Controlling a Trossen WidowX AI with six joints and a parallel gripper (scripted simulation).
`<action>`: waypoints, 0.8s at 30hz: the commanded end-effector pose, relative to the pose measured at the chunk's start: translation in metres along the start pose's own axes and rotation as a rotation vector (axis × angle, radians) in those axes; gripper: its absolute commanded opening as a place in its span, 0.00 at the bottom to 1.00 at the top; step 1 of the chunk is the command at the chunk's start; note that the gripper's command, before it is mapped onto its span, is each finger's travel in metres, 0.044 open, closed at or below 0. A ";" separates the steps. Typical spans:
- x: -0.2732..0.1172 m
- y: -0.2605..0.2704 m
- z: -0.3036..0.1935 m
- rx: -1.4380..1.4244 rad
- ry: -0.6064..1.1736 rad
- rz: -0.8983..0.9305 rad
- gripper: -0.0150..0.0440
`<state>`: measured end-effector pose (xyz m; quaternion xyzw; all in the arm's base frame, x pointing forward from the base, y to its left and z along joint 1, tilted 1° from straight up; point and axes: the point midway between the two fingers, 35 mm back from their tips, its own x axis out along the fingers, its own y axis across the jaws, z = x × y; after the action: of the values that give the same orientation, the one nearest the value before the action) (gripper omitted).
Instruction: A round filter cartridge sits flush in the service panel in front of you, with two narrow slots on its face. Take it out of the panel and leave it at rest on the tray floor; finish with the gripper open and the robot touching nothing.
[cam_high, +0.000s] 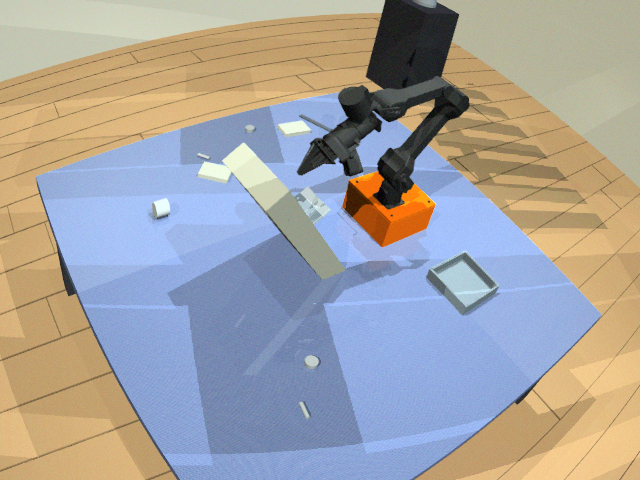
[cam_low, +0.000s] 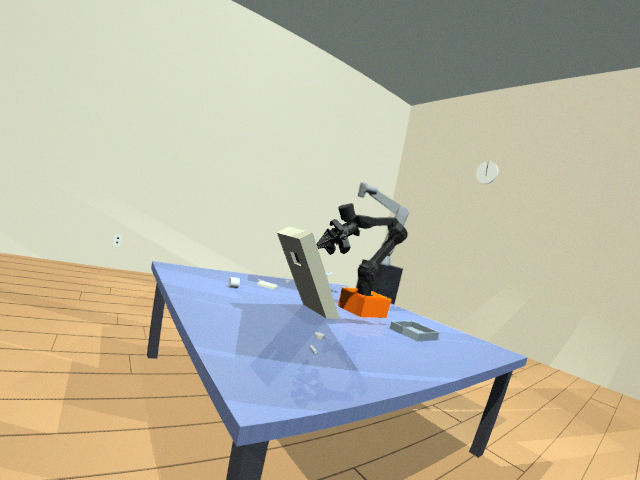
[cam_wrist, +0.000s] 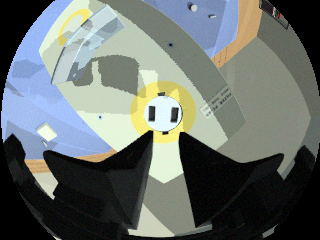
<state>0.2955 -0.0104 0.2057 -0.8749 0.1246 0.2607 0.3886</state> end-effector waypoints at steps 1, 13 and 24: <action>0.007 0.000 0.001 -0.006 -0.005 -0.001 0.43; 0.027 0.000 0.001 -0.006 -0.004 -0.002 0.43; 0.042 0.001 0.002 -0.006 -0.003 -0.003 0.43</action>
<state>0.3265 -0.0102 0.1842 -0.8754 0.1222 0.2610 0.3881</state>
